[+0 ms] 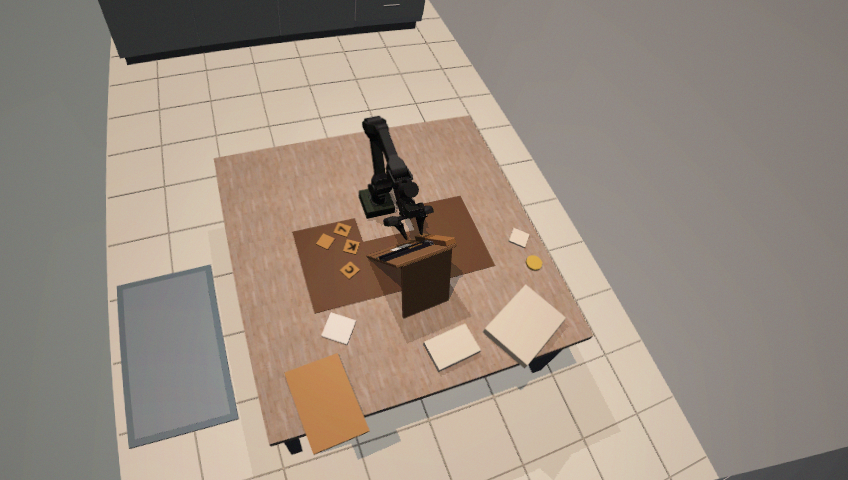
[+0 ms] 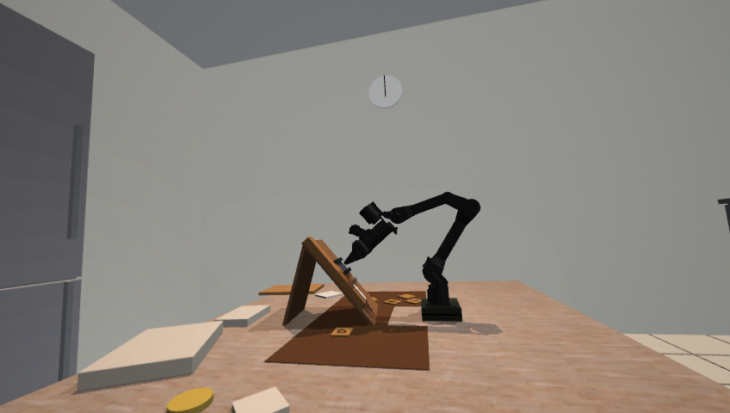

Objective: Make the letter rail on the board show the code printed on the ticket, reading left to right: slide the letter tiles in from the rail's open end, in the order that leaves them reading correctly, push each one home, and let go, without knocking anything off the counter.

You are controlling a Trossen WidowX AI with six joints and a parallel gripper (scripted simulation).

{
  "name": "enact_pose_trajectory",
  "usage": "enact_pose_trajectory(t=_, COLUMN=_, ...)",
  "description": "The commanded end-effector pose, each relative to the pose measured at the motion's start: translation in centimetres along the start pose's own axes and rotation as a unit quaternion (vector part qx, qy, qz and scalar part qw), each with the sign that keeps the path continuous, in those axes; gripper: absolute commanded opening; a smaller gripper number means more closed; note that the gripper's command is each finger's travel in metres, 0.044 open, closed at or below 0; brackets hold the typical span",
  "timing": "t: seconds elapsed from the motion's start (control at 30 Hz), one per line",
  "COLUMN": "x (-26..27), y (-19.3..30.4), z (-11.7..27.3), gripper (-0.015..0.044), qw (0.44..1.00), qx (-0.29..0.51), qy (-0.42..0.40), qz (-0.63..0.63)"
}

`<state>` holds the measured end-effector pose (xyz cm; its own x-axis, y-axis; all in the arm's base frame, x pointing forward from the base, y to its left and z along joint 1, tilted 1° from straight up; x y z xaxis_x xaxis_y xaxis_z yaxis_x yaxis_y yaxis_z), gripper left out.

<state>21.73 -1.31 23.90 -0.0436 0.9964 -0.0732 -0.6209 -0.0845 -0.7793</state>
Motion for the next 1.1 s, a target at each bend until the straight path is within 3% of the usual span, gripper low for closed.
enact_pose_trajectory(t=0.0, x=0.01, y=-0.06, z=0.31, gripper=0.0295, qw=1.000, qx=-0.003, qy=-0.002, qz=0.002)
enact_pose_trajectory(t=0.53, x=0.08, y=-0.28, z=0.88, gripper=0.0295, qw=1.000, qx=-0.003, qy=-0.002, qz=0.002)
enact_pose_trajectory(t=0.9, x=0.06, y=-0.15, z=0.67, gripper=0.0006, qw=1.000, qx=-0.001, qy=-0.001, qz=0.001)
enact_pose_trajectory(t=1.07, x=0.06, y=-0.15, z=0.67, gripper=0.0000, qw=1.000, qx=-0.001, qy=-0.001, qz=0.001)
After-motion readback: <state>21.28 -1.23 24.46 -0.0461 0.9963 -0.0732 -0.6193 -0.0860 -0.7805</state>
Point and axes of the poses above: the point midway between the two fingers, 35 mm back from their tips, its own z axis back along the fingers, its own x axis across the jaws, y = z × x, the point moved 10 cm from there along z, back along the fingers, and after that the axes turned 7 degrees about z, right-handed, at the moved point
